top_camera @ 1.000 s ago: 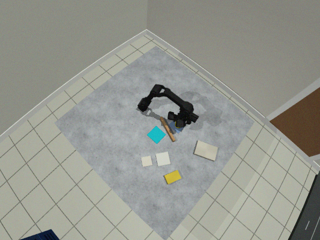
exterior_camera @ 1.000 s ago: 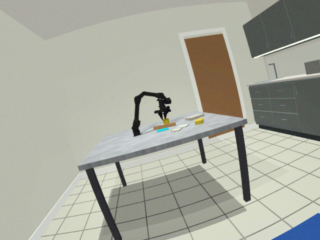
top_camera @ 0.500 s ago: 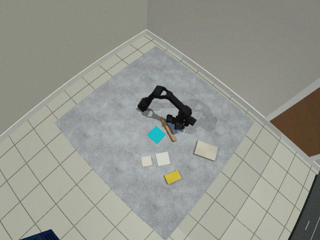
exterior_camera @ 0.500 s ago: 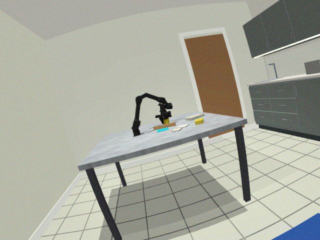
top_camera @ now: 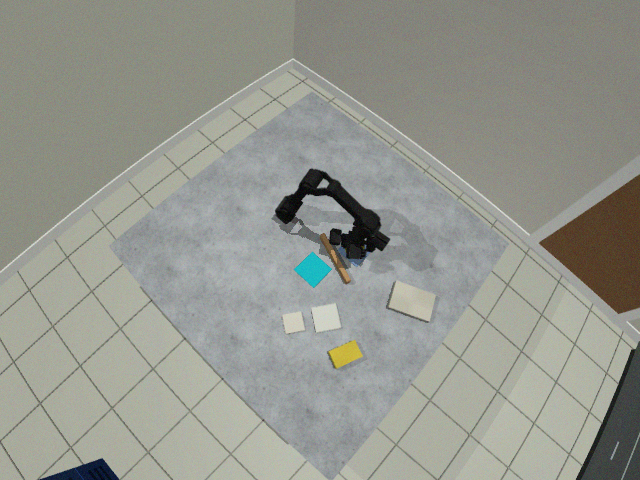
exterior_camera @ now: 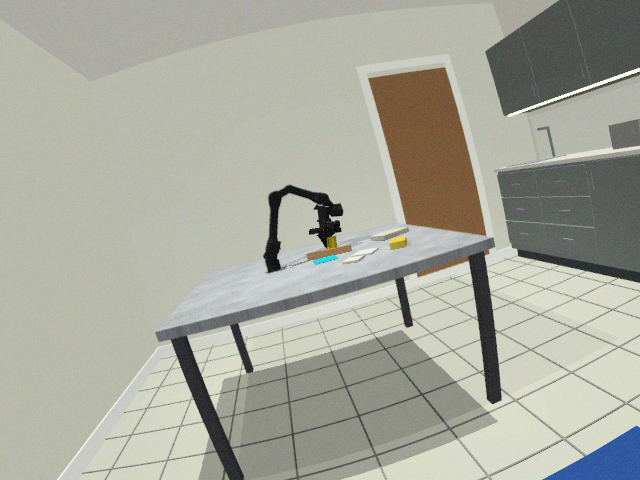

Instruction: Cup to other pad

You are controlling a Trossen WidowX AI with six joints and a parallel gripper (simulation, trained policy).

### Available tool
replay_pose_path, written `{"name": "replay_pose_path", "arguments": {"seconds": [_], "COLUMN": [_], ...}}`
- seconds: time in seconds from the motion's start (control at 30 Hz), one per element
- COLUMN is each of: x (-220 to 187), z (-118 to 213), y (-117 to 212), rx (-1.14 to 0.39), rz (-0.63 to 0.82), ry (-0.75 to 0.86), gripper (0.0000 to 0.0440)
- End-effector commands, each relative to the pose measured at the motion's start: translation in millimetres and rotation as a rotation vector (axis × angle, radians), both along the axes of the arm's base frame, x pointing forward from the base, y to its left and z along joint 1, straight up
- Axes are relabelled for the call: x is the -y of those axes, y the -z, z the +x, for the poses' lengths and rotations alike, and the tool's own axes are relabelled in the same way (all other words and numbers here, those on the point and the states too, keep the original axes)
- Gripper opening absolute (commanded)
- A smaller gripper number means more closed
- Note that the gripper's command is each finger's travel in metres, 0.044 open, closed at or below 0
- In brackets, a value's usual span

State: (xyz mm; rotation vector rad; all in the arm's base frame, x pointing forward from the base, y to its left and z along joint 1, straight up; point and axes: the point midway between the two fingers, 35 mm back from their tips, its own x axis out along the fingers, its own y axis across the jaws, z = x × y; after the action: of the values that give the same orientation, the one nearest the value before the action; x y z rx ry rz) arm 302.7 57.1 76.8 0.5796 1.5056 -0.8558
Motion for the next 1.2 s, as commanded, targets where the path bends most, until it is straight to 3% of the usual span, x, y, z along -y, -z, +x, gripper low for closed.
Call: {"name": "replay_pose_path", "arguments": {"seconds": [0.0,0.5,1.17], "x": [5,35,90], "z": [-3,-7,-4], "y": [-10,-56,-71], "rx": [0.01,0.097,0.221], "rz": [0.001,0.028,0.023], "ry": [0.02,0.156,0.325], "gripper": [0.0,0.0,0.0]}}
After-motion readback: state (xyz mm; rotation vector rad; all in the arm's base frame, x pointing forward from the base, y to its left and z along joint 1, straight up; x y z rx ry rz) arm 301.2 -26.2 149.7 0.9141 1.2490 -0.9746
